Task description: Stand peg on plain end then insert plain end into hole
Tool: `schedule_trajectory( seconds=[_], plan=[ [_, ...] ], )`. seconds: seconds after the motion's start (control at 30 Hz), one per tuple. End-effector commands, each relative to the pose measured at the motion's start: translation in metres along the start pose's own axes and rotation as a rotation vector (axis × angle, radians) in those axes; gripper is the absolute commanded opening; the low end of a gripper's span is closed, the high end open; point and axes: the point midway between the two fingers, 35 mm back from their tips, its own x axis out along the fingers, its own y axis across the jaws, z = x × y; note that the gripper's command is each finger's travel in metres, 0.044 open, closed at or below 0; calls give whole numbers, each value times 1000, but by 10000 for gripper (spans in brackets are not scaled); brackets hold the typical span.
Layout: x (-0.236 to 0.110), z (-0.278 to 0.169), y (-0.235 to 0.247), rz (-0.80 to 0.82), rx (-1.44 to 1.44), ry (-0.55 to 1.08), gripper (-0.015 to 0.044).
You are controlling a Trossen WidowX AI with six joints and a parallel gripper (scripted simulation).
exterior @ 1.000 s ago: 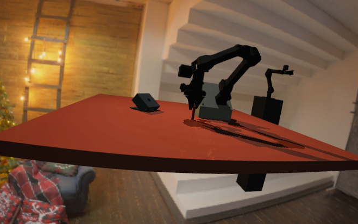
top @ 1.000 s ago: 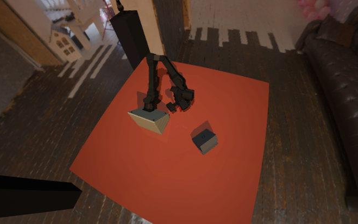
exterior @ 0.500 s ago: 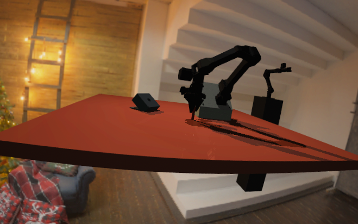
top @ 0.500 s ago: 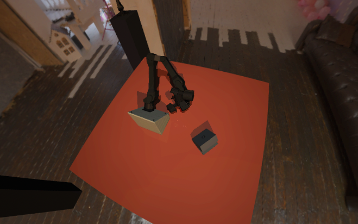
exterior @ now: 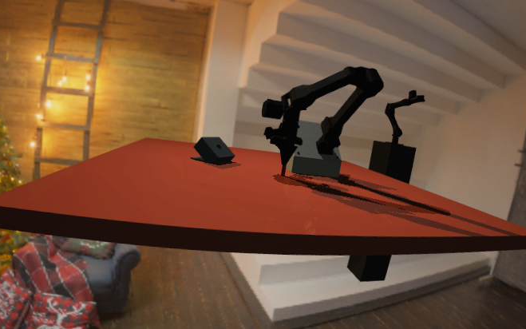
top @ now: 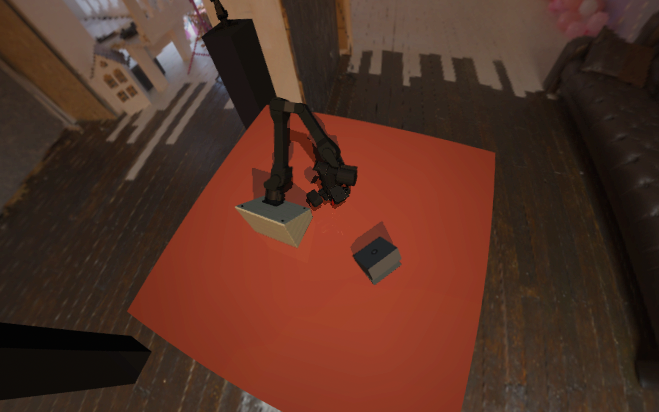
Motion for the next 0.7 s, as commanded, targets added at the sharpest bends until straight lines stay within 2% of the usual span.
schedule_trajectory(
  seconds=[0.0, 0.2, 0.67],
  plan=[
    [0, 0, 0, 0, -3, 0, 6],
    [-8, 2, 0, -3, -2, -2, 0],
    [-54, 6, -1, -8, 4, -1, 0]
  ],
)
